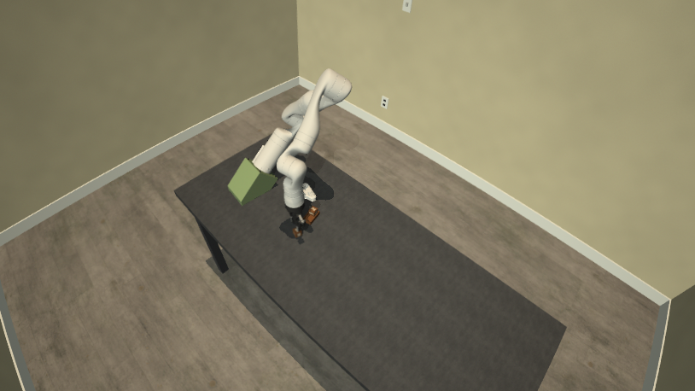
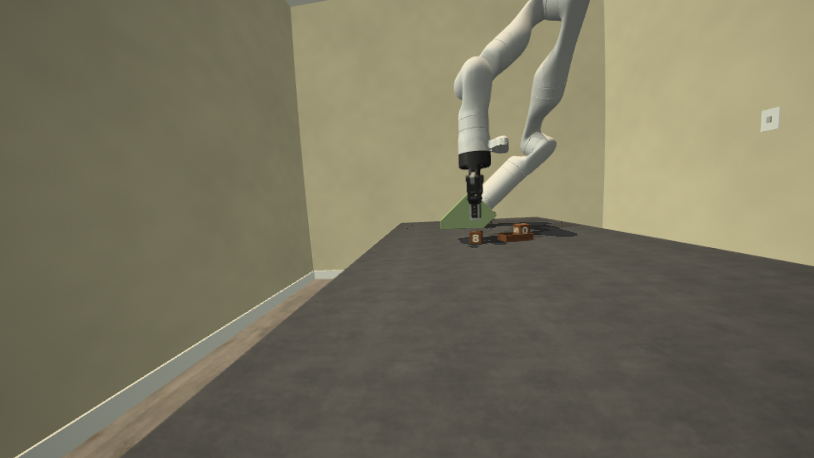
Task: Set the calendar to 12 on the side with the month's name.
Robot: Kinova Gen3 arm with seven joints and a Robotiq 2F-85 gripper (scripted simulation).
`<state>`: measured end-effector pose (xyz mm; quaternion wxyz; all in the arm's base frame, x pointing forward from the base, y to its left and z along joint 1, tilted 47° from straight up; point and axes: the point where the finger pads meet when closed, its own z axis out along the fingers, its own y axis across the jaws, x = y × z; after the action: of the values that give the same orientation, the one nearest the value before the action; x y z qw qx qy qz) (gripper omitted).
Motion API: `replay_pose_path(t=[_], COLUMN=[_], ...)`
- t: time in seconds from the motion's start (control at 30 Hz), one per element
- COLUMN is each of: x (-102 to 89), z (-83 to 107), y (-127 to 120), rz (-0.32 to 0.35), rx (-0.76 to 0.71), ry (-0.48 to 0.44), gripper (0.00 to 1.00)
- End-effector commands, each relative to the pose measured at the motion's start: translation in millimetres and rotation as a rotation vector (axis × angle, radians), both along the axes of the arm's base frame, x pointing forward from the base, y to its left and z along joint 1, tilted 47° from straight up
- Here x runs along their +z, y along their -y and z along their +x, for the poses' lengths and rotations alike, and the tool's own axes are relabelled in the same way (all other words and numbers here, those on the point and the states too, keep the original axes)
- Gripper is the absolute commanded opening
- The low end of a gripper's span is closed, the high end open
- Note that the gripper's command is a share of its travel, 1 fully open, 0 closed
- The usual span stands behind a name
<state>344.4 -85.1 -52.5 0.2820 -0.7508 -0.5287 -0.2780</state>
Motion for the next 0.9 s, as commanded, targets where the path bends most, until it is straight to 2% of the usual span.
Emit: replay_pose_path(t=[0.0,0.87], x=[-3.0,-13.9], z=[-0.3,1.7], y=[-3.4,-14.9], rz=[0.002,0.002], rx=[0.001,0.001], ry=[-0.002,-0.002], gripper=[0.46,0.46])
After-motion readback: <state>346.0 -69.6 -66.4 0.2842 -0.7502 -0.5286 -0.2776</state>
